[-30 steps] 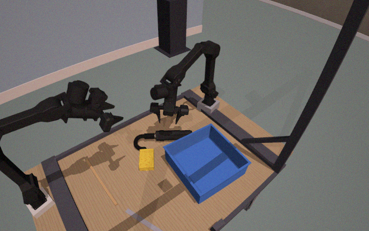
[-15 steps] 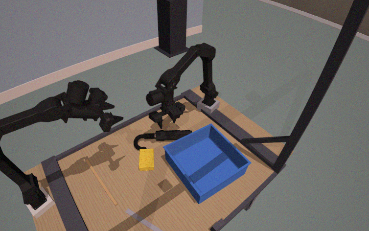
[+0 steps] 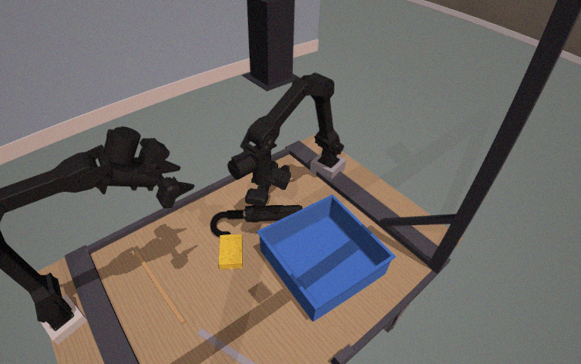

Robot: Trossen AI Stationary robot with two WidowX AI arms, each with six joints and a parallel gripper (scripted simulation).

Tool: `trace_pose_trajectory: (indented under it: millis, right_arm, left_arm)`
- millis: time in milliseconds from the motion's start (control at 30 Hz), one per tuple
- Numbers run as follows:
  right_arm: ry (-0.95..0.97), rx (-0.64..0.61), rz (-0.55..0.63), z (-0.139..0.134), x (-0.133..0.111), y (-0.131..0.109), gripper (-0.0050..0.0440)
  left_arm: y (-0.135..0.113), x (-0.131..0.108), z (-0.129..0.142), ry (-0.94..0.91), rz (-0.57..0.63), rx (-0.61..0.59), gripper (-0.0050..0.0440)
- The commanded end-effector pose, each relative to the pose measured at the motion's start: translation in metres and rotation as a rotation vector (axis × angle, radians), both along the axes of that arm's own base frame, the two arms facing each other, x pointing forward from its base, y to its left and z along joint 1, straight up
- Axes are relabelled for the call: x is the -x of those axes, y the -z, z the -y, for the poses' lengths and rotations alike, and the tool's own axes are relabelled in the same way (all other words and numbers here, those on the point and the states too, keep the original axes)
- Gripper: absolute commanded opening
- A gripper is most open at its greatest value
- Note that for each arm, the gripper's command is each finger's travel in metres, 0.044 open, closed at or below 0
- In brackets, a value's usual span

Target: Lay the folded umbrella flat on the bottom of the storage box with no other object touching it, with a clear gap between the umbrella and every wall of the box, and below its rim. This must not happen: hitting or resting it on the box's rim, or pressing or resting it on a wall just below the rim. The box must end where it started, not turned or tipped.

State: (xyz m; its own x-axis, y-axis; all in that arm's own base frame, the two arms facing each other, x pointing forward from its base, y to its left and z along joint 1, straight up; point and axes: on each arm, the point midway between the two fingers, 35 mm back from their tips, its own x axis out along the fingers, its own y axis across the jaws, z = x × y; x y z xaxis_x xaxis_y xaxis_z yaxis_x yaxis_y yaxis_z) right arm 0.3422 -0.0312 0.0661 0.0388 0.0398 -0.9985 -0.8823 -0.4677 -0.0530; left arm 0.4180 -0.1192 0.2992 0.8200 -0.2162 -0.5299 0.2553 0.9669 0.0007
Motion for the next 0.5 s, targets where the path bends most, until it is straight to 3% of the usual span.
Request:
trace_pose_trajectory:
  millis: [0, 467]
  right_arm:
    - [-0.181, 0.036, 0.005, -0.001, -0.008, -0.005, 0.0389]
    - [-0.281, 0.050, -0.025, -0.002, -0.002, 0.008, 0.0389]
  left_arm:
    - [-0.011, 0.002, 0.000, 0.000, 0.025, 0.008, 0.0400]
    - [-0.011, 0.002, 0.000, 0.000, 0.025, 0.008, 0.0400]
